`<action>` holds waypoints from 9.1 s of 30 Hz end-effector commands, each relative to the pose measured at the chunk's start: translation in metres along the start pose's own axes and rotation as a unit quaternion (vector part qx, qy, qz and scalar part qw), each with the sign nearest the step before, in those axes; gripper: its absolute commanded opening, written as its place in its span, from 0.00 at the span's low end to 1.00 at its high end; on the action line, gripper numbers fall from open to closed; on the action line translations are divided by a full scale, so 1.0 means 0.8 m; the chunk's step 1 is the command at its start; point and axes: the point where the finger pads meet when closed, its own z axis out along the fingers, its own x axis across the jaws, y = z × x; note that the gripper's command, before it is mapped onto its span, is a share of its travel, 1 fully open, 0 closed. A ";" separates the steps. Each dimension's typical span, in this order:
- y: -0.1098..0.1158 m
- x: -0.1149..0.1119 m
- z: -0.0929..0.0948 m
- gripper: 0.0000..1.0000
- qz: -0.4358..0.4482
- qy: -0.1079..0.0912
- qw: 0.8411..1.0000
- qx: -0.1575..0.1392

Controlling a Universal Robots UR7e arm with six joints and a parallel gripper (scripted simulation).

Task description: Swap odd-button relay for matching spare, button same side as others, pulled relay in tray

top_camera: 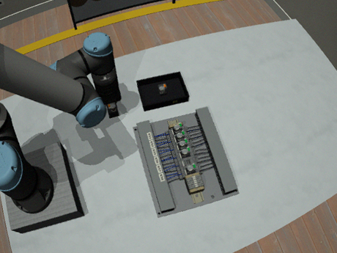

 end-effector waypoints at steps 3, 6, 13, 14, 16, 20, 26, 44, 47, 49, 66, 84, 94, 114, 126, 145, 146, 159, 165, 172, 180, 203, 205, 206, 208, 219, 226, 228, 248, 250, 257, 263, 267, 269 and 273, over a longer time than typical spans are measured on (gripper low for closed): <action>0.000 0.000 0.000 0.00 0.000 0.001 1.000 0.000; 0.000 0.000 0.000 0.00 0.000 0.001 1.000 0.000; 0.000 0.000 -0.020 0.00 0.000 0.001 1.000 0.000; 0.000 0.000 -0.025 0.00 0.000 0.001 1.000 0.000; 0.000 0.000 -0.025 0.00 0.000 0.001 1.000 0.000; 0.000 0.000 -0.025 0.00 0.000 0.001 1.000 0.000; 0.000 0.000 -0.025 0.00 0.000 0.001 1.000 0.000; 0.000 0.001 -0.056 0.00 0.000 0.001 1.000 0.000; 0.000 0.001 -0.071 0.00 0.000 0.001 1.000 0.000; 0.000 0.001 -0.076 0.00 0.000 0.001 1.000 0.000; 0.000 0.000 -0.113 0.00 0.000 0.001 1.000 0.000; 0.000 0.000 -0.116 0.00 0.000 0.001 1.000 0.000; 0.000 0.000 -0.116 0.00 0.000 0.001 1.000 0.000; 0.000 0.000 -0.110 0.00 0.000 0.001 1.000 0.000; 0.000 0.000 -0.109 0.00 0.000 0.001 1.000 0.000; 0.000 0.000 -0.108 0.00 0.000 0.001 1.000 0.000; 0.000 0.000 -0.108 0.00 0.004 0.001 1.000 0.000; 0.000 0.000 -0.108 0.00 0.019 0.001 1.000 0.000; 0.038 0.024 -0.107 0.00 0.019 0.001 1.000 0.000; 0.064 0.040 -0.107 0.00 0.019 0.001 1.000 0.000; 0.077 0.047 -0.107 0.00 0.019 0.001 1.000 0.000; 0.192 0.118 -0.105 0.00 0.019 0.001 1.000 0.000; 0.192 0.118 -0.105 0.00 0.019 0.001 1.000 0.000; 0.192 0.118 -0.105 0.00 0.019 0.001 1.000 0.000; 0.192 0.118 -0.105 0.00 0.019 0.001 1.000 0.000; 0.256 0.157 -0.104 0.00 0.019 0.001 1.000 0.000; 0.256 0.157 -0.104 0.00 0.019 0.001 1.000 0.000; 0.256 0.157 -0.104 0.00 0.019 0.001 1.000 0.000; 0.333 0.203 -0.102 0.00 0.019 0.001 1.000 0.000; 0.358 0.219 -0.102 0.00 0.019 0.001 1.000 0.000; 0.384 0.235 -0.102 0.00 0.019 0.001 1.000 0.000; 0.384 0.235 -0.102 0.00 0.019 0.001 1.000 0.000; 0.383 0.234 -0.102 0.00 0.019 0.001 1.000 0.000; 0.382 0.234 -0.102 0.00 0.019 0.001 1.000 0.000; 0.382 0.234 -0.102 0.00 0.019 0.001 1.000 0.000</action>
